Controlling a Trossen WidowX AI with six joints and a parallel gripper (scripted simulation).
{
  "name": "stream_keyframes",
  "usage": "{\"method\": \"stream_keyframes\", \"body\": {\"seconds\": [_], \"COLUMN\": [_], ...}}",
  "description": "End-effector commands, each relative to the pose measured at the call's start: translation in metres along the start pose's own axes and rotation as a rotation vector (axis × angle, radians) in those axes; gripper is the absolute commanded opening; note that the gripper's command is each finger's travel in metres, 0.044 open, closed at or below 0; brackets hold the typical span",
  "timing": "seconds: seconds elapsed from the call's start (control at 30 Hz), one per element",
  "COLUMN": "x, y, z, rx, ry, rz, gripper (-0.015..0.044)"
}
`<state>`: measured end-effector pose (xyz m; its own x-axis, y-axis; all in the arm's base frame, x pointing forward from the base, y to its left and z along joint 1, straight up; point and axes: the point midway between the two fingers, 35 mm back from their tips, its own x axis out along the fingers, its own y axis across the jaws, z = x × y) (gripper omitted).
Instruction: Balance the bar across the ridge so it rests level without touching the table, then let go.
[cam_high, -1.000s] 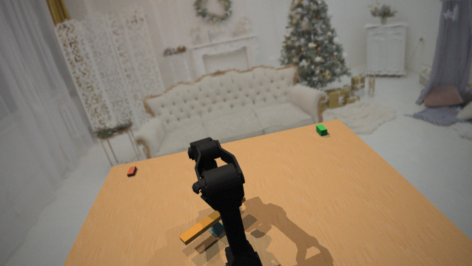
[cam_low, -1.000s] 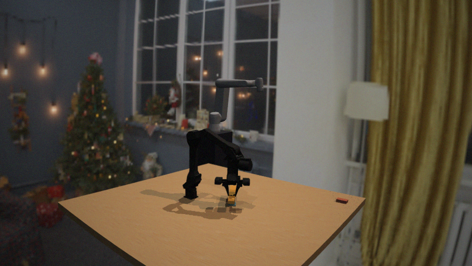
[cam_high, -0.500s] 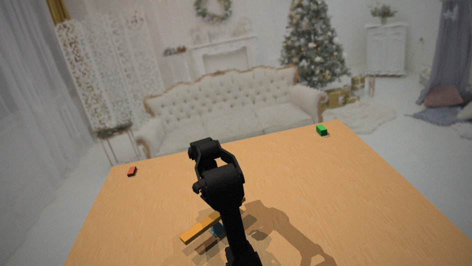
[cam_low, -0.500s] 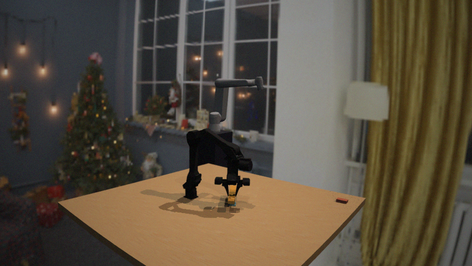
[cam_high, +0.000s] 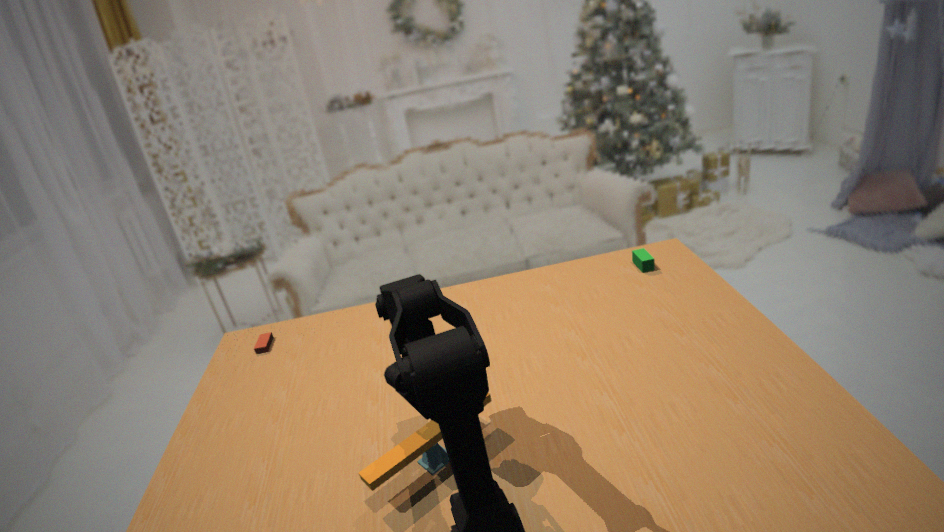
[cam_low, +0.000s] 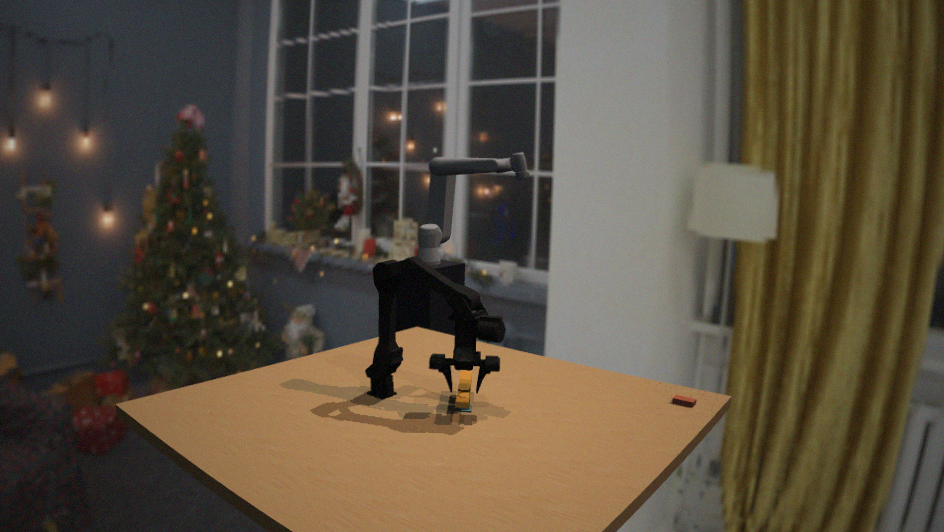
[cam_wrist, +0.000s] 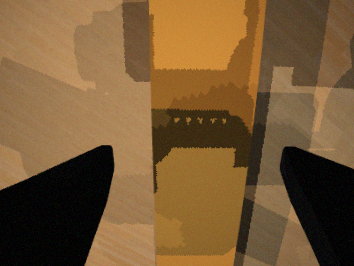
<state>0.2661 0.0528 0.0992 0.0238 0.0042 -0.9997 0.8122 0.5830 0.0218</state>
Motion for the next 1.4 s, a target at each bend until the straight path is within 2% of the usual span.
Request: {"method": "stream_keyframes", "body": {"seconds": [0.0,0.03,0.17,0.43,1.37], "x": [0.0,0.0,-0.008,-0.098,-0.1], "y": [0.0,0.0,0.001,0.0,0.0], "z": [0.0,0.0,0.001,0.0,0.0], "rx": [0.0,0.0,0.0,0.0,0.0], "ry": [0.0,0.0,0.0,0.0,0.0], "rz": [-0.001,-0.001,-0.001,0.0,0.0], "gripper": [0.0421,0.044,0.044,0.044,0.044]}}
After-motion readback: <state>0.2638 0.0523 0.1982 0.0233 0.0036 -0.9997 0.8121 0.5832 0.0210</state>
